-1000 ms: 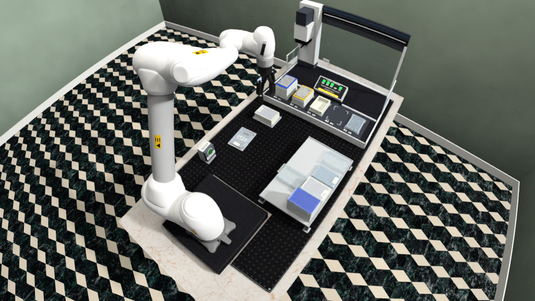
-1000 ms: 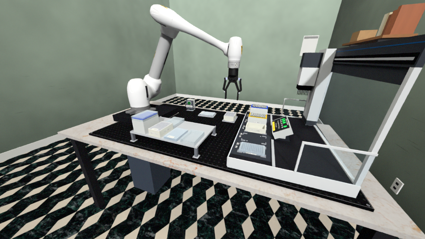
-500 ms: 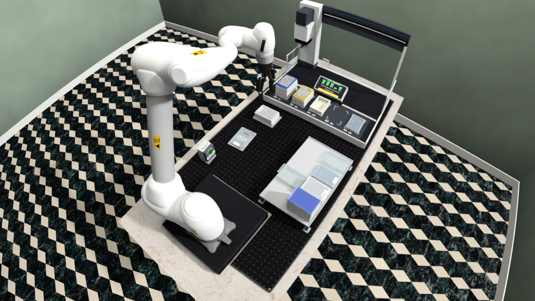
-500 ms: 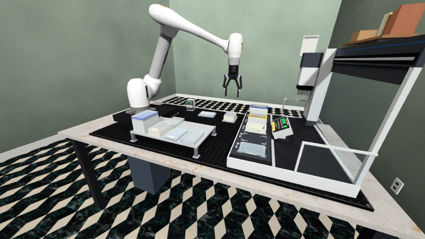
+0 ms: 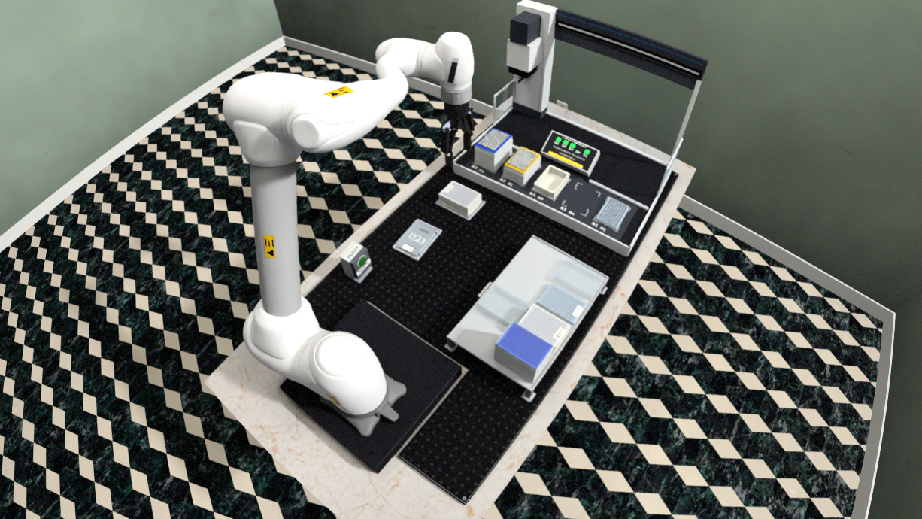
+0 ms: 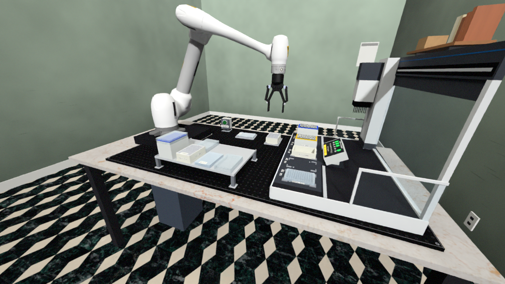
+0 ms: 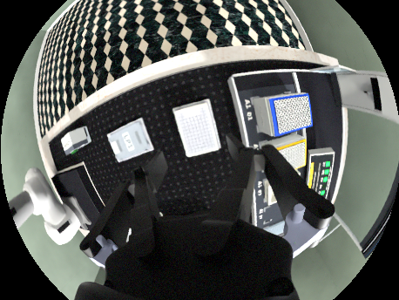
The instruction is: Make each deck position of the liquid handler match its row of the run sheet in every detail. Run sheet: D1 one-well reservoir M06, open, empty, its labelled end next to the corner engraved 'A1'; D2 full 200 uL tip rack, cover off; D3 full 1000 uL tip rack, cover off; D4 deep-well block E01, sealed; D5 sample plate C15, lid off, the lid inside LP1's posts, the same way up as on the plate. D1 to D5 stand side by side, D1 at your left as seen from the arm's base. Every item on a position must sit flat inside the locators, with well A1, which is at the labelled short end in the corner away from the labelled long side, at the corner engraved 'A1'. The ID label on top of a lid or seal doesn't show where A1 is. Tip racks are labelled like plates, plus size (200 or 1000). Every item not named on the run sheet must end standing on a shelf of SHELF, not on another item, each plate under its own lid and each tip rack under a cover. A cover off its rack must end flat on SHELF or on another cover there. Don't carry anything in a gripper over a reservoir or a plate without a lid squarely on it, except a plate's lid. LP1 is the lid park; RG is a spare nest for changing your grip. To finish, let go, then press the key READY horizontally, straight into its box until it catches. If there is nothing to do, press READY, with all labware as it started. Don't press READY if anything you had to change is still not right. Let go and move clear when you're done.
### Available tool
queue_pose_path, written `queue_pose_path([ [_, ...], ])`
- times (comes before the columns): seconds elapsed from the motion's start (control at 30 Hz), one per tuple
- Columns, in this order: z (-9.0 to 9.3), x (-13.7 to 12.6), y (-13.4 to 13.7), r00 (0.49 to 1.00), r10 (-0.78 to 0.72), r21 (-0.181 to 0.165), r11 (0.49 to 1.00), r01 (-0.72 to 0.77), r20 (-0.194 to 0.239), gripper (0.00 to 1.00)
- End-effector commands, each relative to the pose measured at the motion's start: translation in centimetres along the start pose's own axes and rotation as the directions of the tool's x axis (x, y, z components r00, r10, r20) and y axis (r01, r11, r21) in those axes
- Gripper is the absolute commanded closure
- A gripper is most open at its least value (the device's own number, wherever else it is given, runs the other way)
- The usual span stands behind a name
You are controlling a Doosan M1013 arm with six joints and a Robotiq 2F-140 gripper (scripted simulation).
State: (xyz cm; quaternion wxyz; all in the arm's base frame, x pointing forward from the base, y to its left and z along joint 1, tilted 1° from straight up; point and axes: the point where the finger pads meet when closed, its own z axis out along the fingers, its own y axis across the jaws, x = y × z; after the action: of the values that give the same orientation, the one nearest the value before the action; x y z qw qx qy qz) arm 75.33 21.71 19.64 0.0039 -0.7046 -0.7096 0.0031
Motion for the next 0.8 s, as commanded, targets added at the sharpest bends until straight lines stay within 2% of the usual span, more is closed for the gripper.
queue_pose_path([
  [0.0,-0.6,0.0,0.0,1.000,0.000,-0.001,1.000,0.000,-0.001,0.34],
  [0.77,-3.8,0.0,0.0,1.000,0.000,-0.001,1.000,0.000,-0.001,0.34],
])
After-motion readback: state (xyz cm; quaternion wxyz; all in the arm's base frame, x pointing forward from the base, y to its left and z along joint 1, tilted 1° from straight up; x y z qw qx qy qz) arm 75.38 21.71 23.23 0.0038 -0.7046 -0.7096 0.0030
